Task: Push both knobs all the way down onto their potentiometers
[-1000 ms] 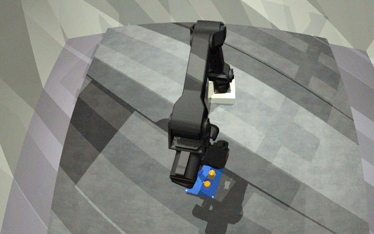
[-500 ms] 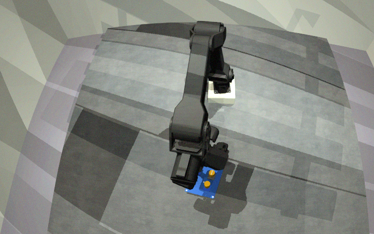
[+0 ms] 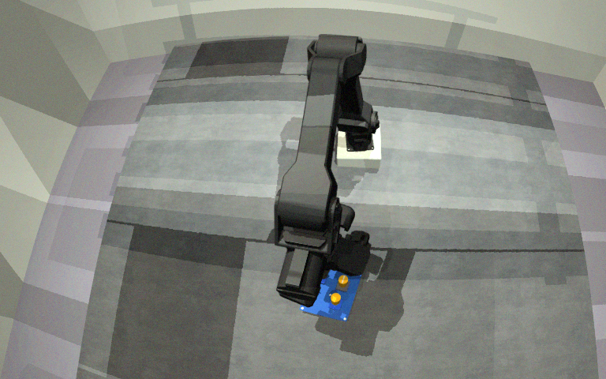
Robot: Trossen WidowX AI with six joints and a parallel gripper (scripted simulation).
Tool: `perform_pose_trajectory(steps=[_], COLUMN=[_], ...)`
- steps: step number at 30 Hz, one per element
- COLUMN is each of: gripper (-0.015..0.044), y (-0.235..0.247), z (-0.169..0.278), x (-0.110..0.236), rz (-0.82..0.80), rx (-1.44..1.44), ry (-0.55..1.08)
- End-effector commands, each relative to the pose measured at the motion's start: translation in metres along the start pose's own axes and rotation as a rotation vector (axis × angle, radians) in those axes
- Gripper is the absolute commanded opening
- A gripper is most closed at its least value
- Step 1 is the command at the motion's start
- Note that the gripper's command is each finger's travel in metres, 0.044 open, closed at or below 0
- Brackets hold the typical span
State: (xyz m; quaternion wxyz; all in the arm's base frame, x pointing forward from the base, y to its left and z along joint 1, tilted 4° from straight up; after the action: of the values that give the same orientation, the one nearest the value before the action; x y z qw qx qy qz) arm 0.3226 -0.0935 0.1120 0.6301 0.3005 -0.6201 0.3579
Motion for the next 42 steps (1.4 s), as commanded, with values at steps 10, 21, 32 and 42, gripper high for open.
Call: perform_pose_trajectory(steps=[10, 21, 32, 42], gripper=[0.0000, 0.0000, 0.0000, 0.0000], y=[0.0000, 0.0000, 0.0000, 0.0001], z=[0.0006, 0.0006, 0.0006, 0.0007], x=[-0.0049, -0.0059, -0.0046, -0.0112], rz=[-0.002, -0.002, -0.002, -0.002], rx=[0.004, 0.004, 0.004, 0.004], ry=[0.005, 0.005, 0.005, 0.005])
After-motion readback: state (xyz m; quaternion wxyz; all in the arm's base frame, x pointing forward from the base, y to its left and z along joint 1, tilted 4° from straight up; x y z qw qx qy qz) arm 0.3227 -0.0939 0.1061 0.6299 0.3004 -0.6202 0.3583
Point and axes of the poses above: the point midway between the two fingers, 35 mm back from their tips, its own x axis back along the fingers, its own y axis across the jaws, z = x × y, the point moved 1 cm from there along x, back along the fingers, and after that the axes turned 9 degrees about -x, right-handed, at the moved point
